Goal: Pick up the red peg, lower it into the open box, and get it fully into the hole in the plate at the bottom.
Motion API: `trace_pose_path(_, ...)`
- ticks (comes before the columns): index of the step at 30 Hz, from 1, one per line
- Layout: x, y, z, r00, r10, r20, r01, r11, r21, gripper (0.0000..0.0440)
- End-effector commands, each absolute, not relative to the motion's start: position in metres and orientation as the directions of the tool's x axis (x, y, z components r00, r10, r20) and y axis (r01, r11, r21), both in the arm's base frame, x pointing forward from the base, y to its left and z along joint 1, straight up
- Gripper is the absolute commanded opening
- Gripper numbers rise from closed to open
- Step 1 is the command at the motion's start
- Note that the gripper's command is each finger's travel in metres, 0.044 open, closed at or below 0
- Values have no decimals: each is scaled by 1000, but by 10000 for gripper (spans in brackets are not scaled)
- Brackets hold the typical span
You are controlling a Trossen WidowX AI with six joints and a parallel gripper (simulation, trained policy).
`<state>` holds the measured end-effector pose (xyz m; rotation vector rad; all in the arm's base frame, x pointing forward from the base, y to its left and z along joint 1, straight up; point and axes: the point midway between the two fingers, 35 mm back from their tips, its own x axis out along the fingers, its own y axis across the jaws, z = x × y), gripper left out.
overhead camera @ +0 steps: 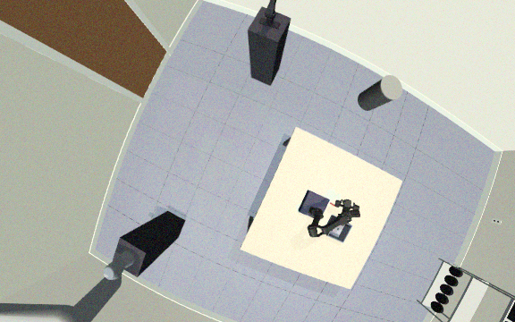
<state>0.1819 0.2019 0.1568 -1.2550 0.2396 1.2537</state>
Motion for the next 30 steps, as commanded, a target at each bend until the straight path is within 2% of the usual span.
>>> trace_pose_path(1,184,195,155,393,539,-745,-844,-111,-525,440)
trace_pose_path(15,182,167,140,380,412,-828,-918,273,-286,440)
trace_pose_path(30,173,143,123,315,278,-907,-744,665,-55,440)
